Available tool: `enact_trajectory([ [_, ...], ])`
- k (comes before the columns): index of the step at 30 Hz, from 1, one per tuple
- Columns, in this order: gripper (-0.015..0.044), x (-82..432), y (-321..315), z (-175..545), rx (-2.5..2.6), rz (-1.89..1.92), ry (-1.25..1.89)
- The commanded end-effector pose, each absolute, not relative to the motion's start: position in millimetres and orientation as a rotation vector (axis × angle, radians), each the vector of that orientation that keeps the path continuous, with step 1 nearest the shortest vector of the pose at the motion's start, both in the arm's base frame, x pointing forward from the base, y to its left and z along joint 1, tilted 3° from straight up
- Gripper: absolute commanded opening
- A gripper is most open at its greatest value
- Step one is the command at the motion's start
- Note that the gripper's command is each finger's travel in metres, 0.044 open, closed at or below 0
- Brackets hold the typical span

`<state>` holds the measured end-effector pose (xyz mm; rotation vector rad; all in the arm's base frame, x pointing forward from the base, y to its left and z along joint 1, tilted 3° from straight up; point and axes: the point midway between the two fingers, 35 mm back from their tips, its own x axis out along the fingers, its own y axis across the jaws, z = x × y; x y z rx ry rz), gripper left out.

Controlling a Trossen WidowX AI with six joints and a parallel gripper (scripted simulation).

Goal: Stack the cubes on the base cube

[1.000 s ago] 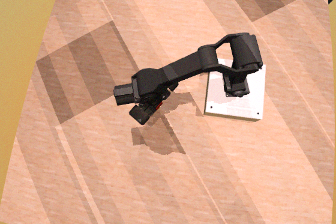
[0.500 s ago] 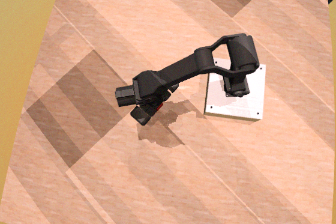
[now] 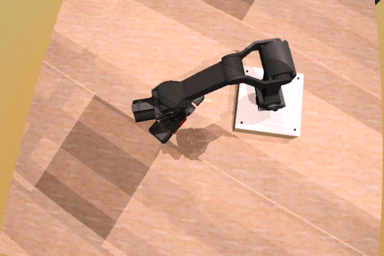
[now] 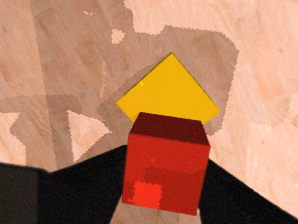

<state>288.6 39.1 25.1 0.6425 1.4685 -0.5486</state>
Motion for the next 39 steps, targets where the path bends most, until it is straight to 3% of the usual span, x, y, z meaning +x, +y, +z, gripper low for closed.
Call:
enact_trajectory([
  [1,0.0205,289,40,25,0.644,-0.544,1.469],
  [27,0.0205,288,38,55,0.643,-0.548,1.468],
  [30,0.0265,286,33,54,0.592,-0.502,1.482],
  [39,0.0265,281,7,61,0.274,-0.195,1.528],
])
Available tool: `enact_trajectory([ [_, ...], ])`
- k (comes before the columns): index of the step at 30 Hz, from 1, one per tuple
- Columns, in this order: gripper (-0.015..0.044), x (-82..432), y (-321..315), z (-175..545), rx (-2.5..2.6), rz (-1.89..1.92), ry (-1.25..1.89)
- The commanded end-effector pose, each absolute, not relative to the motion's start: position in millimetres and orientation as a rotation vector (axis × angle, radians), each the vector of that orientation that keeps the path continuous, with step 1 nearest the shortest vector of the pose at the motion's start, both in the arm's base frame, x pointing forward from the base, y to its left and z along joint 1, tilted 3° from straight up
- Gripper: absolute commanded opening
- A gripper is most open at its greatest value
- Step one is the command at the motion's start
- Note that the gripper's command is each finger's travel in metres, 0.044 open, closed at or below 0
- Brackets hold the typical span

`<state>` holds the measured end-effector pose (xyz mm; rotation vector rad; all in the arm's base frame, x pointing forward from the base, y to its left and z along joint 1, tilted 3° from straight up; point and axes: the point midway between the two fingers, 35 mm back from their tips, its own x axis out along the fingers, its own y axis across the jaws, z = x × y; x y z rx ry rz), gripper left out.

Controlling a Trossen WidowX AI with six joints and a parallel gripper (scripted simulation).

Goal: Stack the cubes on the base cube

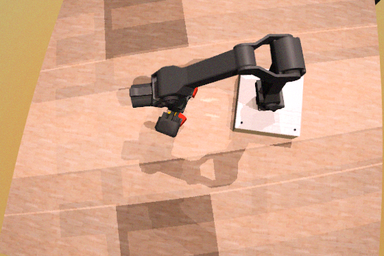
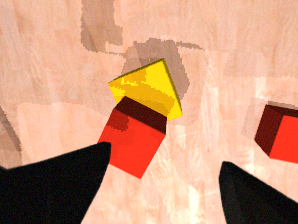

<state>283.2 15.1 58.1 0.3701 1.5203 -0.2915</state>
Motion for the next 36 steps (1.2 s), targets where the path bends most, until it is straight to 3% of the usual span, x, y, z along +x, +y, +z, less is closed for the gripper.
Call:
enact_trajectory([
  [1,0.0265,280,4,62,0.238,-0.161,1.531],
  [30,0.0265,245,-70,84,-0.787,0.815,1.364],
  [36,0.0265,243,-73,85,-0.838,0.863,1.343],
])
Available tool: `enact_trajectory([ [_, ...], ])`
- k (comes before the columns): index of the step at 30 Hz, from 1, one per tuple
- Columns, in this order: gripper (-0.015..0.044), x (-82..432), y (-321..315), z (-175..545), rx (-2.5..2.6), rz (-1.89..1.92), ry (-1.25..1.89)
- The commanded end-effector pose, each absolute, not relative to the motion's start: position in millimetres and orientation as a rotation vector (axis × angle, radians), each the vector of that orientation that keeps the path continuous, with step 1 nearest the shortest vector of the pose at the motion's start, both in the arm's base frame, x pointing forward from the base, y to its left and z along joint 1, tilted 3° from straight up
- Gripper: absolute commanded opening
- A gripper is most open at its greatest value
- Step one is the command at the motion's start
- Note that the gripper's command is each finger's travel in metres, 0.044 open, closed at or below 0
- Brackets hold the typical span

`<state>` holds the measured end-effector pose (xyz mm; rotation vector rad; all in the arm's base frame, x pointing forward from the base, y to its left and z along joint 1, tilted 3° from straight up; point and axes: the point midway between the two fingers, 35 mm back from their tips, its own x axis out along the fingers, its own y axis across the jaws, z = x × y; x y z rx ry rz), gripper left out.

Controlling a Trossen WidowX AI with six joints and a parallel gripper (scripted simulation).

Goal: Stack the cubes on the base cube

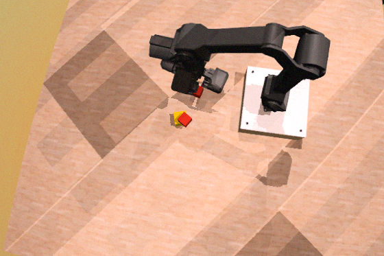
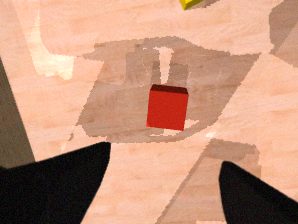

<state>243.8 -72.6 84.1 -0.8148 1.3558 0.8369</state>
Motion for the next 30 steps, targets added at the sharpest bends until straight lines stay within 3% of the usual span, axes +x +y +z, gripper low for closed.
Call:
enact_trajectory([
  [1,0.0265,243,-73,85,-0.838,0.863,1.343],
  [9,0.0265,245,-71,24,-0.838,0.864,1.343],
  [30,0.0265,246,-69,-8,-0.838,0.864,1.343],
])
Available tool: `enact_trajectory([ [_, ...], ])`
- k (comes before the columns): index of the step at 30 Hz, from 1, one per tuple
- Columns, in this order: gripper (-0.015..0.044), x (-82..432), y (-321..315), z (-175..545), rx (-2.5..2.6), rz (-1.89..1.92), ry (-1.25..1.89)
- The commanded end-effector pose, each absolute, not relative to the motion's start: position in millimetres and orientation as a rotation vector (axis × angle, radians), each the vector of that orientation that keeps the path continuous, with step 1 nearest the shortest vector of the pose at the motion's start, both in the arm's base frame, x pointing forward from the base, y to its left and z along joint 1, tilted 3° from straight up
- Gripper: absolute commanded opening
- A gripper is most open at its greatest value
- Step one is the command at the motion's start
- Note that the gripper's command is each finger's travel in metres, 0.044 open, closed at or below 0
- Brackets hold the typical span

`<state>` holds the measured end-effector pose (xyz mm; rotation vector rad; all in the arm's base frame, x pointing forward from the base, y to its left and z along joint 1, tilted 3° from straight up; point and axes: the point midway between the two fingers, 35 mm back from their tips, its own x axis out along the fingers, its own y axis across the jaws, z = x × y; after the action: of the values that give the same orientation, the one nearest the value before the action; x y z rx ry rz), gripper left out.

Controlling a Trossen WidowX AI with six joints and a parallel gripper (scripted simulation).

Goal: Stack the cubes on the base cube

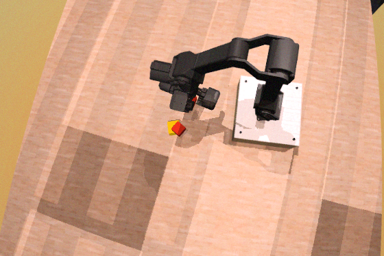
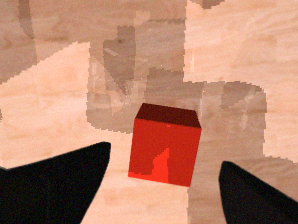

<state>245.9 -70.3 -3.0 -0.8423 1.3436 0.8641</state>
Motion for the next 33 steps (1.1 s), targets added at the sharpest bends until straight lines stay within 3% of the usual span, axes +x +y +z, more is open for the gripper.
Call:
enact_trajectory([
  [1,0.0265,246,-69,-10,-0.838,0.864,1.343],
  [12,0.0265,246,-69,-25,-0.837,0.864,1.343],
  [18,0.0107,246,-69,-25,-0.837,0.864,1.343],
  [33,0.0105,250,-72,5,-0.838,0.863,1.342],
])
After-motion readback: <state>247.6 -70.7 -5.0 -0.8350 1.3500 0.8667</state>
